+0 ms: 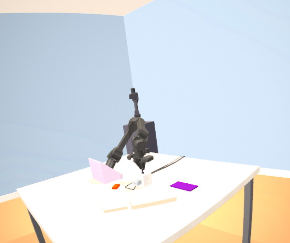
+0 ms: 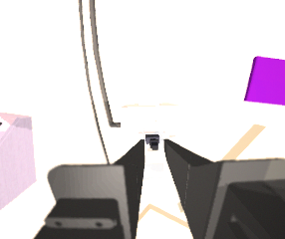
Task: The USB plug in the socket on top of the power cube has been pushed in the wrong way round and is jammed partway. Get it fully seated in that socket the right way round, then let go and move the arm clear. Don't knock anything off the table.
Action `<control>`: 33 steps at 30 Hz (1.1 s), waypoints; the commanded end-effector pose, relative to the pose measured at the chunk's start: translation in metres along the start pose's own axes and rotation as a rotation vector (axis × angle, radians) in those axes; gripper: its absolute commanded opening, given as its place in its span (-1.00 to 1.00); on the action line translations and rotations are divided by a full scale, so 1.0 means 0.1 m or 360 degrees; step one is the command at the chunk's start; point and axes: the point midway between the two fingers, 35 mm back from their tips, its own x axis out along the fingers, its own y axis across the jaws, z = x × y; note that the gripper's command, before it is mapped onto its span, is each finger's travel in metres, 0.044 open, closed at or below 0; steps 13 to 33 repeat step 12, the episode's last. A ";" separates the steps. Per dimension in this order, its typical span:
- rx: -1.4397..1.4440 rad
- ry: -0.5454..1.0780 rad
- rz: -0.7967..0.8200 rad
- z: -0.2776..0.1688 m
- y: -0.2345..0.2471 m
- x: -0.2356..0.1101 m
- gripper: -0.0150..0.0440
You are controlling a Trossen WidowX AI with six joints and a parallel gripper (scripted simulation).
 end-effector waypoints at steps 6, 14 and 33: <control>0.0000 0.0000 0.0000 0.00 0.00 -0.06 -0.17; 0.0000 0.0001 0.0000 0.01 0.00 -0.12 -0.17; 0.0000 0.0001 0.0000 0.01 0.00 -0.12 -0.17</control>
